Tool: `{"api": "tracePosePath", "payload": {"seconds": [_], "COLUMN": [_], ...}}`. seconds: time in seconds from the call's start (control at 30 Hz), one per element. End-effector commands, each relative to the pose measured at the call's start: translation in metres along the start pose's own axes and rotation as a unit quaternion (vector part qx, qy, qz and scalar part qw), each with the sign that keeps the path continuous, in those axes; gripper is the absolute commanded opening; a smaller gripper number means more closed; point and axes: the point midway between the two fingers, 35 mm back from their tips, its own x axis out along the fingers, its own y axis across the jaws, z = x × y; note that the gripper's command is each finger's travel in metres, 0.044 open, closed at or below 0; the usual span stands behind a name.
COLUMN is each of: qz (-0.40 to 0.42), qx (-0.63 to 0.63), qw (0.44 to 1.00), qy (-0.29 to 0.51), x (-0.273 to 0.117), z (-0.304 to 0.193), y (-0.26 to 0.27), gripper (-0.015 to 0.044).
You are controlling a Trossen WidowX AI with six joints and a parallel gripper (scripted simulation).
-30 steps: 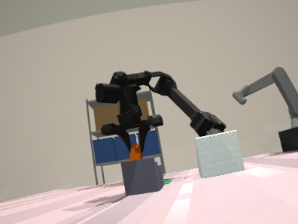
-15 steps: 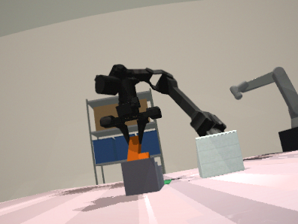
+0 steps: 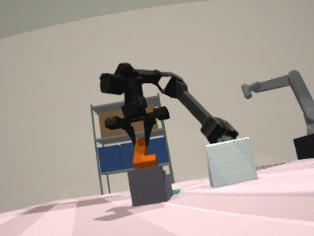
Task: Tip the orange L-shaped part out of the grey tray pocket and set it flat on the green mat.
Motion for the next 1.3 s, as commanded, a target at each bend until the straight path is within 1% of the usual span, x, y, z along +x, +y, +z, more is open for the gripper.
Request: {"api": "tracePosePath", "payload": {"seconds": [0.0, 0.2, 1.27], "qz": [0.002, 0.002, 0.003], "qx": [0.001, 0.001, 0.0], "qw": [1.0, 1.0, 1.0], "qy": [-0.001, 0.0, 0.003], "x": [-0.002, -0.001, 0.0], "z": [0.0, -0.017, -0.151], "y": [0.001, 0.002, 0.014], "gripper": [0.0, 0.0, 0.0]}}
